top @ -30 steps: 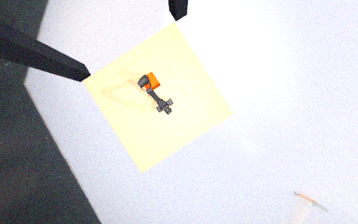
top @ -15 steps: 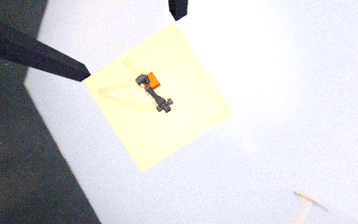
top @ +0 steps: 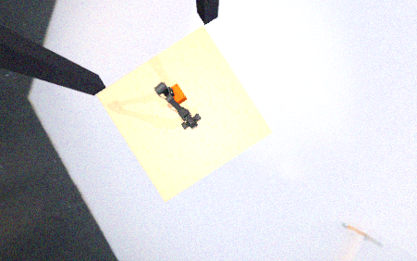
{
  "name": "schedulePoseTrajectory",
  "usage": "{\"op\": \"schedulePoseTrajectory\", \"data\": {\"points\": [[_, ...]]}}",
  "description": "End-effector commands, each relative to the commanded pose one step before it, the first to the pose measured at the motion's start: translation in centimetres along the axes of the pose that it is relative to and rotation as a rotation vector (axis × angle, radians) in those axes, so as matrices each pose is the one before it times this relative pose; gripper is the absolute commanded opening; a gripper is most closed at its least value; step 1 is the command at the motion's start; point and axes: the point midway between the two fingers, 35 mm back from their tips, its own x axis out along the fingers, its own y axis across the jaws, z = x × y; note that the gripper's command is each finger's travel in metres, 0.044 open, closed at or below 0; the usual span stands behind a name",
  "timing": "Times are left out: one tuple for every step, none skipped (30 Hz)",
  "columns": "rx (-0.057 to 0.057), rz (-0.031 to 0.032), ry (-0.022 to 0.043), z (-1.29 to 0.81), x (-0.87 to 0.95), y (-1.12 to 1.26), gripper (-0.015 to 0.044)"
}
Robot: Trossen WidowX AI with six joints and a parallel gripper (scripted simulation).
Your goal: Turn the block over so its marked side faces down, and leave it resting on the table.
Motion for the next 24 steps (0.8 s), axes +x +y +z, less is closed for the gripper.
{"op": "schedulePoseTrajectory", "data": {"points": [[-0.0035, -0.00425, -0.06573, -0.160, -0.257, -0.086, 0.0000], [0.0004, 0.00008, -0.01563, -0.044, -0.062, -0.006, 0.0000], [0.0004, 0.00009, -0.01560, -0.045, -0.069, -0.007, 0.0000], [0.0003, 0.00008, -0.01267, -0.037, -0.061, -0.006, 0.0000], [0.0002, 0.00005, -0.00760, -0.022, -0.039, -0.004, 0.0000], [0.0001, 0.00002, -0.00253, -0.007, -0.013, -0.001, 0.0000], [0.0000, 0.00000, 0.00000, 0.000, 0.000, 0.000, 0.0000], [0.0000, 0.00000, 0.00000, 0.000, 0.000, 0.000, 0.0000], [-0.0001, 0.00002, -0.00229, 0.001, 0.052, 0.004, 0.0000], [-0.0002, 0.00005, -0.00687, 0.001, 0.153, 0.011, 0.0000], [-0.0003, 0.00009, -0.01145, -0.002, 0.248, 0.017, 0.0000], [-0.0004, 0.00010, -0.01373, -0.010, 0.286, 0.019, 0.0000], [-0.0004, 0.00009, -0.01372, -0.018, 0.274, 0.018, 0.0000], [-0.0003, 0.00008, -0.01371, -0.026, 0.260, 0.017, 0.0000], [-0.0003, 0.00007, -0.01370, -0.033, 0.247, 0.016, 0.0000], [-0.0003, 0.00007, -0.01369, -0.040, 0.234, 0.015, 0.0000], [-0.0003, 0.00006, -0.01368, -0.046, 0.220, 0.014, 0.0000], [-0.0003, 0.00005, -0.01367, -0.051, 0.206, 0.012, 0.0000], [-0.0002, 0.00004, -0.01365, -0.057, 0.192, 0.011, 0.0000], [-0.0002, 0.00003, -0.01364, -0.061, 0.178, 0.010, 0.0000], [-0.0002, 0.00003, -0.01363, -0.065, 0.164, 0.009, 0.0000], [-0.0002, 0.00002, -0.01362, -0.068, 0.150, 0.008, 0.0000], [-0.0002, 0.00001, -0.01361, -0.071, 0.135, 0.006, 0.0000], [-0.0001, 0.00000, -0.01360, -0.073, 0.121, 0.005, 0.0000]]}}
